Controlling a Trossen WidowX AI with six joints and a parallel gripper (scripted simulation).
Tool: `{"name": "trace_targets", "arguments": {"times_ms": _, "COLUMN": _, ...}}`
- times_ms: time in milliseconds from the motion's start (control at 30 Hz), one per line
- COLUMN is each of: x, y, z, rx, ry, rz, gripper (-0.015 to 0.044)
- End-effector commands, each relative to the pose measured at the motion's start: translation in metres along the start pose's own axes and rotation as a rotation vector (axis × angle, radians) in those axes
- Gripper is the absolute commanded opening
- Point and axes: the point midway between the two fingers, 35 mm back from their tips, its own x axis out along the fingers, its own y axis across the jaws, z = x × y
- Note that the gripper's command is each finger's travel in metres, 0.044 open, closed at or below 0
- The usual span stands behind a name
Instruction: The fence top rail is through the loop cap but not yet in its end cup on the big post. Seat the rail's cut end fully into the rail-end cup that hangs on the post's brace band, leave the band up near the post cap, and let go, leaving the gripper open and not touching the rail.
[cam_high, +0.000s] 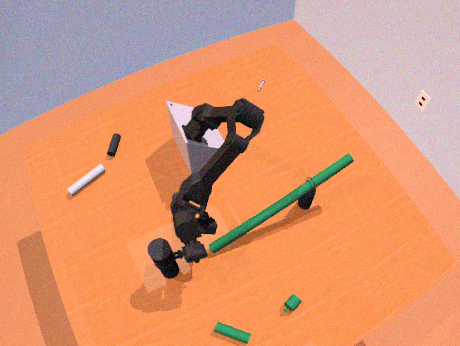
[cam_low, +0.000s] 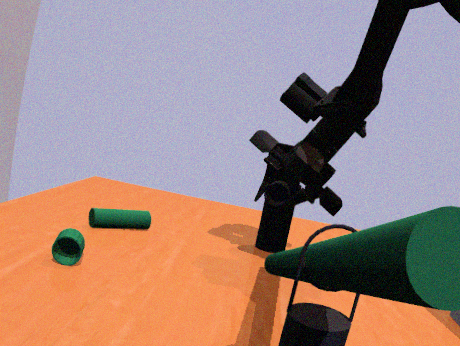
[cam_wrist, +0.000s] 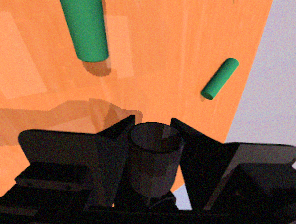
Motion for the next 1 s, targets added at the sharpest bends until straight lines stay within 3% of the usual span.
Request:
{"name": "trace_targets", "arguments": {"times_ms": 0, "x": -0.001, "y": 0.002, "z": -0.002, "rx": -0.014, "ry": -0.007, "rz": -0.001, "gripper": 0.0}}
{"name": "trace_targets", "arguments": {"times_ms": 967, "x": -0.008, "y": 0.014, "z": -0.004, "rx": -0.144, "ry": -0.08, "rz": -0.001, "gripper": 0.0}}
